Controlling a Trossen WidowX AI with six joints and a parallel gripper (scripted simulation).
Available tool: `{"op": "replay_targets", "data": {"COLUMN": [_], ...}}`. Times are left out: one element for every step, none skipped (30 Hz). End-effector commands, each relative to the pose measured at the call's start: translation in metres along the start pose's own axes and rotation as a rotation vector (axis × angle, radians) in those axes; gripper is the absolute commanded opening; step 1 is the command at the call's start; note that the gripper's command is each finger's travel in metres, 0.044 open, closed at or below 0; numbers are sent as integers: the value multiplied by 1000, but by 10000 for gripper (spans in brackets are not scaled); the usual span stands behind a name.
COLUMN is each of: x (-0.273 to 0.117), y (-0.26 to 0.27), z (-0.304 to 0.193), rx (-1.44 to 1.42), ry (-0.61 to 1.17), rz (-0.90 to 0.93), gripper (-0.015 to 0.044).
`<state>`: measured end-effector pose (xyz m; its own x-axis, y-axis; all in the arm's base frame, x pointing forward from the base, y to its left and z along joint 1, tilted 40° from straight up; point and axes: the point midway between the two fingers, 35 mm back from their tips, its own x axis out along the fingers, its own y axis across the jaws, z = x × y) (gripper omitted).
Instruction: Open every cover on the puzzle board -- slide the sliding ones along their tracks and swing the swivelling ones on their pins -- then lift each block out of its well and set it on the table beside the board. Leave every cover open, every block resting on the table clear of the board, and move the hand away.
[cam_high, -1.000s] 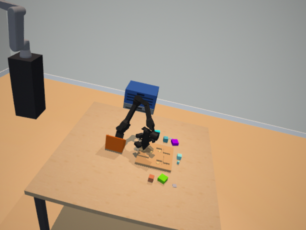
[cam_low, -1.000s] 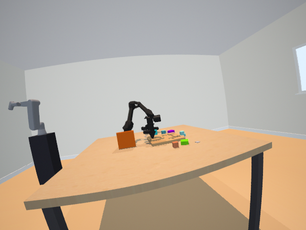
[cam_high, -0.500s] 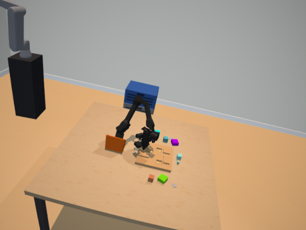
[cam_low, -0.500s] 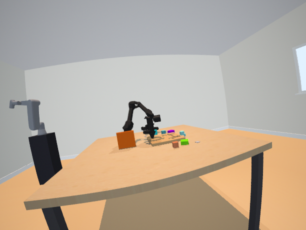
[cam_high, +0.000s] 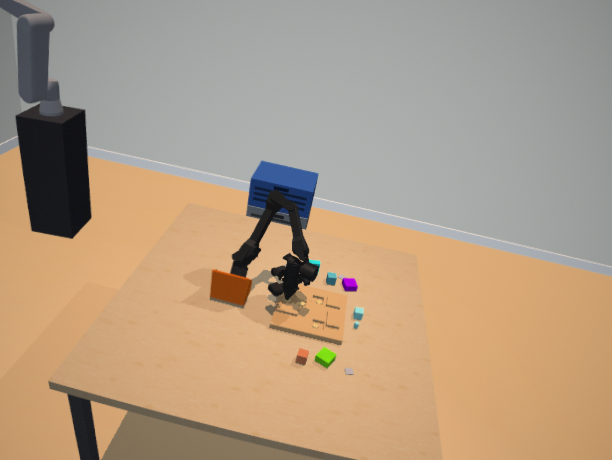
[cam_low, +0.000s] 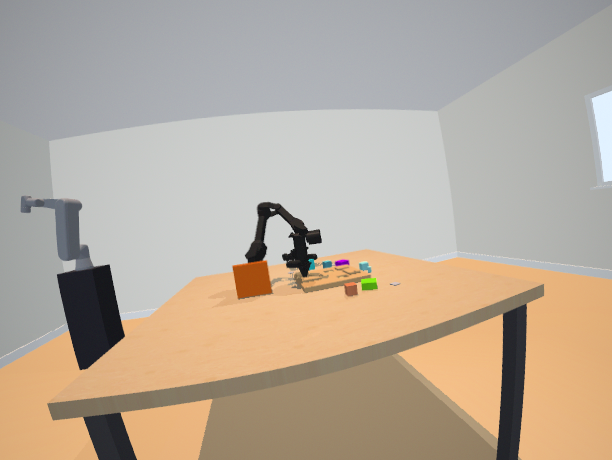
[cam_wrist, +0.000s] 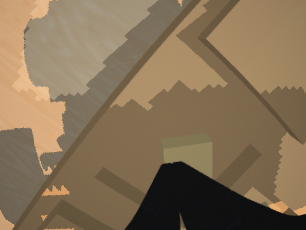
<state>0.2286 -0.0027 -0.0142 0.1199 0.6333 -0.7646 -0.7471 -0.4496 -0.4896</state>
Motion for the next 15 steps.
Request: {"op": "replay_targets", "data": {"x": [2, 0, -1, -1, -2, -3, -4, -5, -6, -7, -8, -9, -10, -11, -12], "y": [3, 0, 0, -1, -1, -2, -2, -3, -4, -4, -5, -5, -6, -7, -7], "z": [2, 0, 0, 0, 0, 0, 0, 0, 0, 0, 1, 1, 1, 1, 1], "rx": [0, 0, 0, 0, 0, 0, 0, 0, 1, 1, 1, 2, 2, 3, 3], "ry": [-5, 0, 0, 0, -1, -1, -1, -2, -2, -2, -3, -3, -3, -4, -4], "rz": [8, 0, 0, 1, 1, 2, 2, 3, 4, 4, 5, 6, 6, 7, 7], "gripper": [0, 0, 0, 0, 0, 0, 0, 0, 0, 0, 0, 0, 0, 0, 0]}}
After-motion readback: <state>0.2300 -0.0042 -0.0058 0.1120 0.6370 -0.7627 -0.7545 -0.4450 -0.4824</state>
